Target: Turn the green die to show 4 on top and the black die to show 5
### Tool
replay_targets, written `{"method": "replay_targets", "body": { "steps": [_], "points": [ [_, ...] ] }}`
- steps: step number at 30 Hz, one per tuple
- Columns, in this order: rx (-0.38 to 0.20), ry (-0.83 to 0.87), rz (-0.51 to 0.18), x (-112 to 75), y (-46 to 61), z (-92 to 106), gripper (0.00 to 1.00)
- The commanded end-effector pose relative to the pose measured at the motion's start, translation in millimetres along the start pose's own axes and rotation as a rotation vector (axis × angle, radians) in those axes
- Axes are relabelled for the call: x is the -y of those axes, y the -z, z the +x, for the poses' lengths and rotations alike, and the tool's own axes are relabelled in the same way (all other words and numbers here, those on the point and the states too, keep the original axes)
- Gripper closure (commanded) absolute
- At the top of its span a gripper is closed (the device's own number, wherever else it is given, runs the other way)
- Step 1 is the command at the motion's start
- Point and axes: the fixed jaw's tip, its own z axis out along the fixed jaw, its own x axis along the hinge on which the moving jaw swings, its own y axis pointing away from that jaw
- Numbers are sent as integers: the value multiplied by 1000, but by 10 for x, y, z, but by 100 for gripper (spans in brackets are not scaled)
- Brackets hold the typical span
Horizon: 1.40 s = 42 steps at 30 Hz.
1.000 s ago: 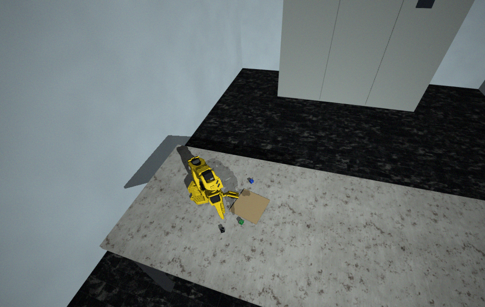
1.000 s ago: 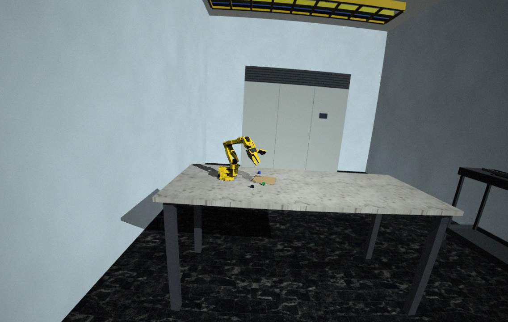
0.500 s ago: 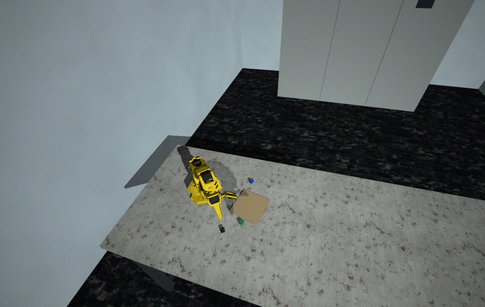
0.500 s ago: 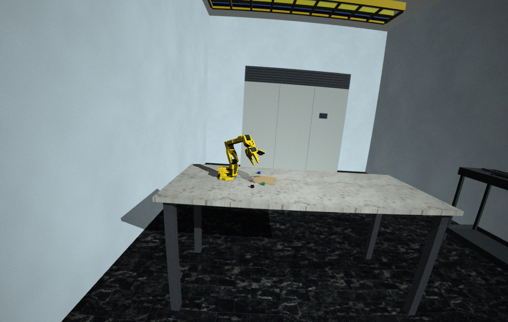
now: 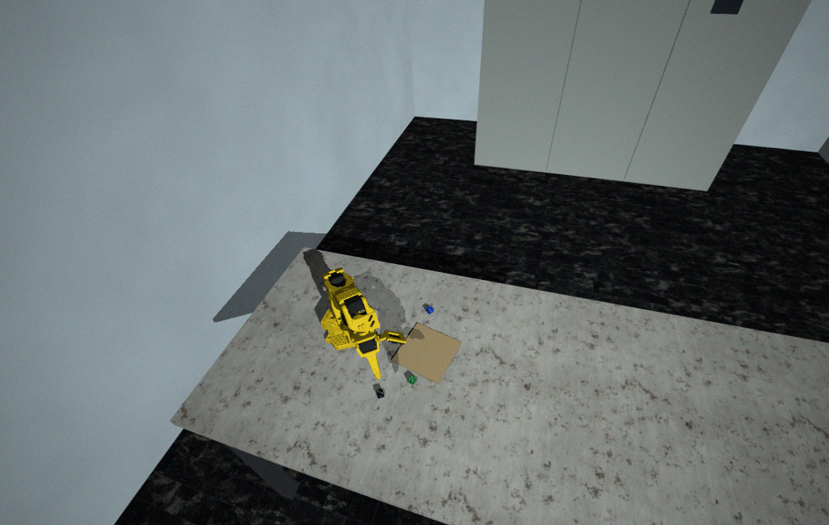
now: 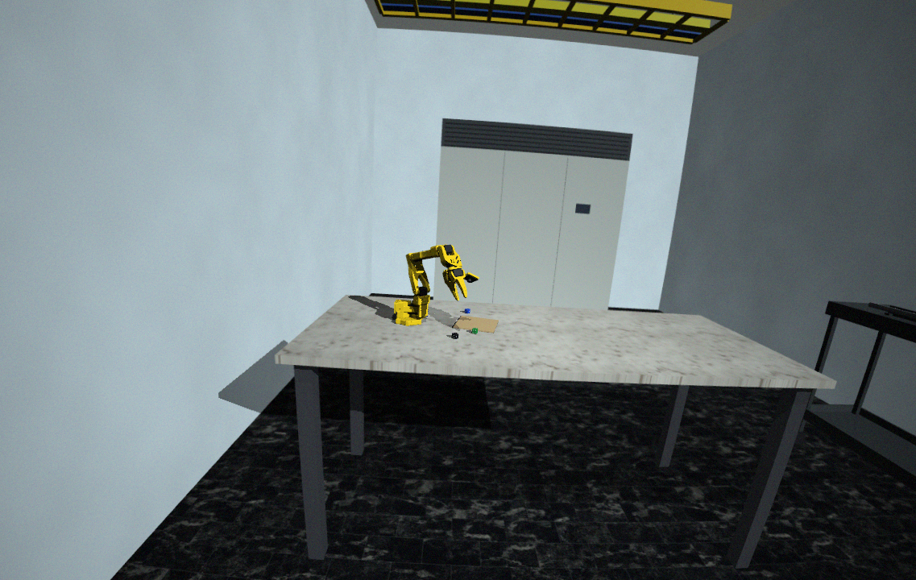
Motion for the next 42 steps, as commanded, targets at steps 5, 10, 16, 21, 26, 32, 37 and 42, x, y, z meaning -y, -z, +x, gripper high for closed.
{"method": "replay_targets", "body": {
  "steps": [5, 10, 16, 21, 26, 32, 37, 42],
  "points": [
    [-34, 3, -154, -85, -246, 31, 75],
    [-53, 3, -243, -174, -377, 51, 75],
    [-79, 3, -370, -320, -548, 82, 75],
    [-85, 3, -398, -356, -584, 89, 75],
    [-87, 7, -411, -371, -558, 118, 75],
    [-87, 7, -411, -371, -558, 118, 75],
    [-87, 7, -411, -371, -558, 118, 75],
    [-87, 7, -411, -371, -558, 118, 75]
  ]
}}
